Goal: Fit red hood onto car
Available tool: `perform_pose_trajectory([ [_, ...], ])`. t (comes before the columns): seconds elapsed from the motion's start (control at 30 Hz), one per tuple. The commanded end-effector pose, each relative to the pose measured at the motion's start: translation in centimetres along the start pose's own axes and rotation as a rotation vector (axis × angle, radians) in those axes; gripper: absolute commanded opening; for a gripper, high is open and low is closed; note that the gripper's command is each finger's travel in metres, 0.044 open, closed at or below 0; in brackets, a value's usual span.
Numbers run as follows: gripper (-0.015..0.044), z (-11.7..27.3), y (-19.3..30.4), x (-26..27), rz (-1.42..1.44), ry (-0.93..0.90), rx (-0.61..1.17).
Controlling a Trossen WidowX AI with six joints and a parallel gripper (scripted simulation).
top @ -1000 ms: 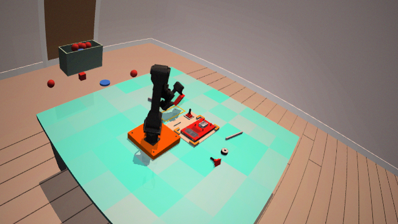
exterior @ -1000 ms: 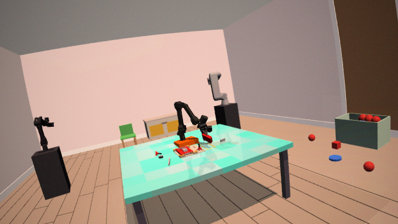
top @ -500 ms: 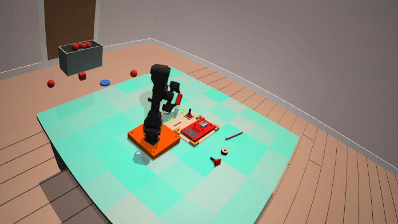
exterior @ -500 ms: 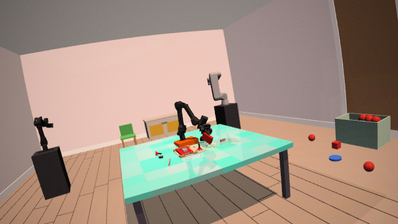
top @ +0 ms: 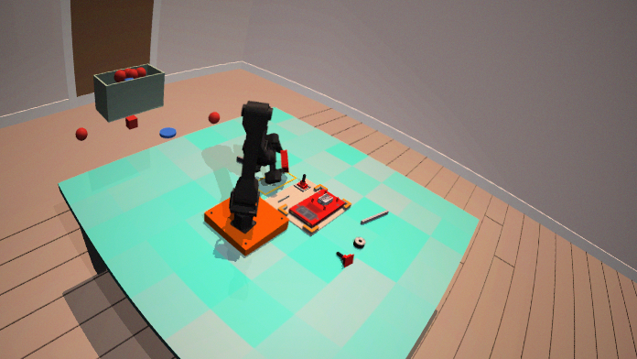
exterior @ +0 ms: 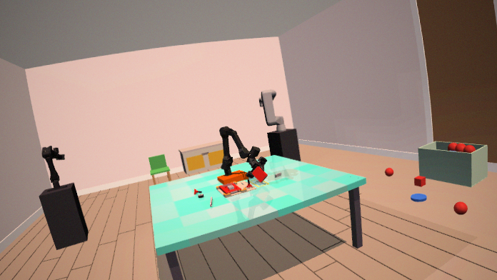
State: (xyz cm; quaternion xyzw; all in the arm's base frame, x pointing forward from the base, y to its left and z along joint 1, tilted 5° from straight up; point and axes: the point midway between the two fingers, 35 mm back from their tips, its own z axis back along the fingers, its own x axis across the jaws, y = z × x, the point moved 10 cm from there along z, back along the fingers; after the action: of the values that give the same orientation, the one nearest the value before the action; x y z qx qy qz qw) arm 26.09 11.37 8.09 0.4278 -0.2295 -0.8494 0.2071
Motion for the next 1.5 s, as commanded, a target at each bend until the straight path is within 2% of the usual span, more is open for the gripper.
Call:
perform_pose_trajectory([
  [0.0, 0.0000, -0.2, -0.5, 0.8, 0.137, -0.010, 0.000],
  [0.13, 0.0000, -0.2, -0.9, 1.3, 0.262, -0.011, -0.001],
  [0.33, 0.0000, -0.2, -0.6, 0.7, 0.177, -0.003, 0.000],
  [0.9, 0.0440, -0.2, -0.7, 0.9, 0.209, -0.005, -0.003],
  [1.1, 0.0440, 0.7, -0.7, 0.4, 0.260, -0.008, -0.006],
  [1.47, 0.0440, 7.0, 0.0, -1.8, 0.614, -0.018, -0.018],
])
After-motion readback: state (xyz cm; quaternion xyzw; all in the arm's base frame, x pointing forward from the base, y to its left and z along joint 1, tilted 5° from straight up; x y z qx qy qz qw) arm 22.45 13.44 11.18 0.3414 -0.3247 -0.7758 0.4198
